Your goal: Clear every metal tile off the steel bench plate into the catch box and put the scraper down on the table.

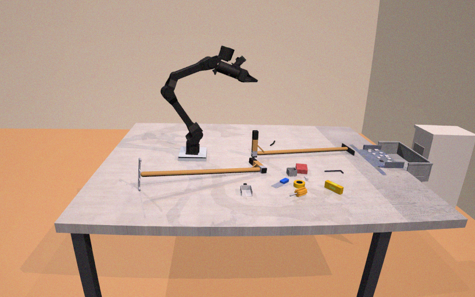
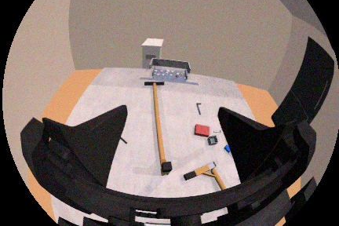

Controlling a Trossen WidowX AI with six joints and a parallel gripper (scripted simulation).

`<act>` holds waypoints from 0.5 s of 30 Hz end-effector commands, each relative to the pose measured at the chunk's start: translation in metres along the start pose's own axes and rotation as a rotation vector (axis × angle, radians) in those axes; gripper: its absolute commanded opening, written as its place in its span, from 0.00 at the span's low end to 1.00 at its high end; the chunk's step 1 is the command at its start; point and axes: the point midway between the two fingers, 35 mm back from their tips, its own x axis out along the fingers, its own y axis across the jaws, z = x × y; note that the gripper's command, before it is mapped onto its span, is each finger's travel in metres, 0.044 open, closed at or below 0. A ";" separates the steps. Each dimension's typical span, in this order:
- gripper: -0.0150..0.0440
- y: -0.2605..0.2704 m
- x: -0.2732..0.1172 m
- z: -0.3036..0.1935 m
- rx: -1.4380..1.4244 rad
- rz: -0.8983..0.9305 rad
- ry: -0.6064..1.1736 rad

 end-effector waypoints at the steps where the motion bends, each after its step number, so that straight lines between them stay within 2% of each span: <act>1: 1.00 -0.004 -0.012 -0.001 0.017 -0.008 -0.036; 15: 1.00 -0.015 -0.046 -0.009 0.067 -0.024 -0.146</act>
